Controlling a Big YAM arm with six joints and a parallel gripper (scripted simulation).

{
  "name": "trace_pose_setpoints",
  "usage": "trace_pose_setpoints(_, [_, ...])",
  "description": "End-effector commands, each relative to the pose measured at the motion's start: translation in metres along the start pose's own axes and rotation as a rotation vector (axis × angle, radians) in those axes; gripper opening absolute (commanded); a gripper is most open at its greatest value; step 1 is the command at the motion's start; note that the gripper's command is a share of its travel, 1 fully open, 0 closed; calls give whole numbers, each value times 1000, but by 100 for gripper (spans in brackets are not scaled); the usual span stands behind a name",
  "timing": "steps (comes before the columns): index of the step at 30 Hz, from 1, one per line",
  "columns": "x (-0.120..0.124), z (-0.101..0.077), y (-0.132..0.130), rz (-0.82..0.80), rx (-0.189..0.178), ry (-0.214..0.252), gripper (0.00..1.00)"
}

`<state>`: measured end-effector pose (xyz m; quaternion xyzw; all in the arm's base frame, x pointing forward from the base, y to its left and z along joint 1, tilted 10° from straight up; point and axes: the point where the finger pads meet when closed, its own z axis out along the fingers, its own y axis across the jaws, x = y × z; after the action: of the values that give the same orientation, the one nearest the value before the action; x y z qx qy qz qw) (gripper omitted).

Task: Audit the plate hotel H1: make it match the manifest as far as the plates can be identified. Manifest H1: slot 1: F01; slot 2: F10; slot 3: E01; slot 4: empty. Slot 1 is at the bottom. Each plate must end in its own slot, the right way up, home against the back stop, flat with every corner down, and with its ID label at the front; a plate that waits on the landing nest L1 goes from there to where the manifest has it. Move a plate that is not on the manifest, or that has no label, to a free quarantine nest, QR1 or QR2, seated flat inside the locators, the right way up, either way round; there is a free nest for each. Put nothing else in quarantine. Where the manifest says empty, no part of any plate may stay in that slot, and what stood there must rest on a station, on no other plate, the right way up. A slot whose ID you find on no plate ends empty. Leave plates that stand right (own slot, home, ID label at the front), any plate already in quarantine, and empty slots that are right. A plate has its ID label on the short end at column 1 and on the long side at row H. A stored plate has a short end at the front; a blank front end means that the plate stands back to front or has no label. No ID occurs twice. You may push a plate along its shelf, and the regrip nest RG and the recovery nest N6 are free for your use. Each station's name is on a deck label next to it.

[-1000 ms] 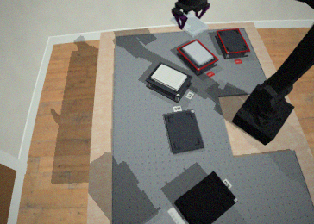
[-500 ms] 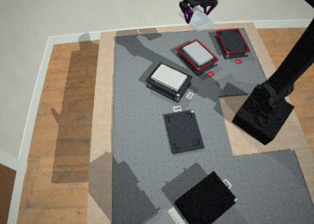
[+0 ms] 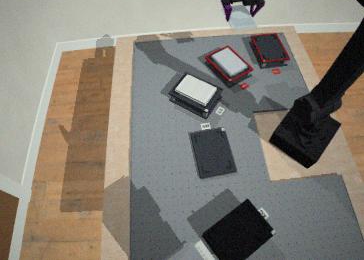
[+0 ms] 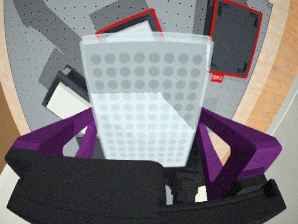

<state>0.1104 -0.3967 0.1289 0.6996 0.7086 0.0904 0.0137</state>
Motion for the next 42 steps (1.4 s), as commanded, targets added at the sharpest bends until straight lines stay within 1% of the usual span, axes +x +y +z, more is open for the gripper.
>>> trace_pose_setpoints(1, [-9, 0, -17, 77, -1, -16, 86])
trace_pose_setpoints(7, [-12, -3, -37, 54, -1, -22, 86])
trace_pose_setpoints(10, [-15, 0, -47, 55, 0, -16, 86])
trace_pose_setpoints(12, [-15, 0, -47, 55, 0, -16, 86])
trace_pose_setpoints(13, [-16, -6, -49, 52, -3, -32, 86])
trace_pose_setpoints(15, [-22, -6, -56, 52, -1, -31, 86])
trace_pose_setpoints(20, [-40, -21, -70, 46, -1, -73, 86])
trace_pose_setpoints(25, [-44, -24, -87, 45, 1, -80, 86])
trace_pose_setpoints(27, [-45, -22, -94, 46, 2, -74, 86])
trace_pose_setpoints(29, [-45, -22, -94, 46, 2, -74, 86])
trace_pose_setpoints(30, [-45, -28, -97, 44, 2, -88, 86])
trace_pose_setpoints(31, [-47, -22, -101, 46, 3, -74, 86])
trace_pose_setpoints(32, [-47, -22, -105, 47, 4, -71, 86])
trace_pose_setpoints(42, [-53, -22, -139, 48, 8, -68, 86])
